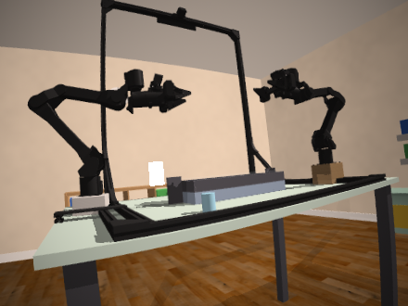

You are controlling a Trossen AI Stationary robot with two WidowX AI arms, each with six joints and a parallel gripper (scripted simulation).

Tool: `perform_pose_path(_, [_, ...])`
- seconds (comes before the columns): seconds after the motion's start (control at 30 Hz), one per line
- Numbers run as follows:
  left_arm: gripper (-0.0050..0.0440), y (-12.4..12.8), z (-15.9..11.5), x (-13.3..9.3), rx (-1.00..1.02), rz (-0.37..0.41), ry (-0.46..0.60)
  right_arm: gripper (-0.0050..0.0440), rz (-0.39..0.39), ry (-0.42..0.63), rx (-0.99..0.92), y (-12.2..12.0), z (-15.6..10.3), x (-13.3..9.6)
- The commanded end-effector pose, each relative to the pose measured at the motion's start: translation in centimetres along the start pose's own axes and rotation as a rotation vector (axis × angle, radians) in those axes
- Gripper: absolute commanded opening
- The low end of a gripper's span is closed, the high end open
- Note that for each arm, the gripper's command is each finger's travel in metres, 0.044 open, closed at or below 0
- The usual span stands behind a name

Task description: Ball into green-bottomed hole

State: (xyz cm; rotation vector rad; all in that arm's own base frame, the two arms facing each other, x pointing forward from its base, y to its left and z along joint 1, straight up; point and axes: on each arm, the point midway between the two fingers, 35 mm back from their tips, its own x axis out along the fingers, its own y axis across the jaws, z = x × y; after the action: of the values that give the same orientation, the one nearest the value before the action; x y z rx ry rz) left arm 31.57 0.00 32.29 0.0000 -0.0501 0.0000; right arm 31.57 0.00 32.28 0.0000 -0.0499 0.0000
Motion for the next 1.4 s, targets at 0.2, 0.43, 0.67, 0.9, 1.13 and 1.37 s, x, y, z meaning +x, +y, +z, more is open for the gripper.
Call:
perform_pose_path(0.2, [0.0400, -0.4, -0.6, 0.3, -0.012, -0.011, 0.030, 0.0400, 0.001, 0.030, -0.002, 0.0, -0.5, 0.3])
perform_pose_path(0.43, [0.0400, -3.8, -6.1, 1.6, -0.106, -0.094, 0.305, 0.0400, 0.017, 0.299, -0.026, 0.4, -5.4, 2.0])
perform_pose_path(0.67, [0.0400, -7.9, -12.5, 0.9, -0.177, -0.152, 0.650, 0.0400, 0.043, 0.629, -0.058, 1.0, -11.2, 2.4])
perform_pose_path(0.9, [0.0400, -12.0, -19.0, -2.8, -0.188, -0.149, 1.062, 0.0400, 0.084, 1.001, -0.098, 1.5, -16.7, 0.9])
perform_pose_path(1.13, [0.0400, -13.9, -22.5, -7.0, -0.137, -0.088, 1.357, 0.0400, 0.123, 1.309, -0.129, 1.8, -20.0, -1.8])
perform_pose_path(1.37, [0.0400, -14.6, -24.3, -10.8, -0.054, 0.001, 1.576, 0.0400, 0.158, 1.561, -0.153, 1.9, -21.5, -4.5])
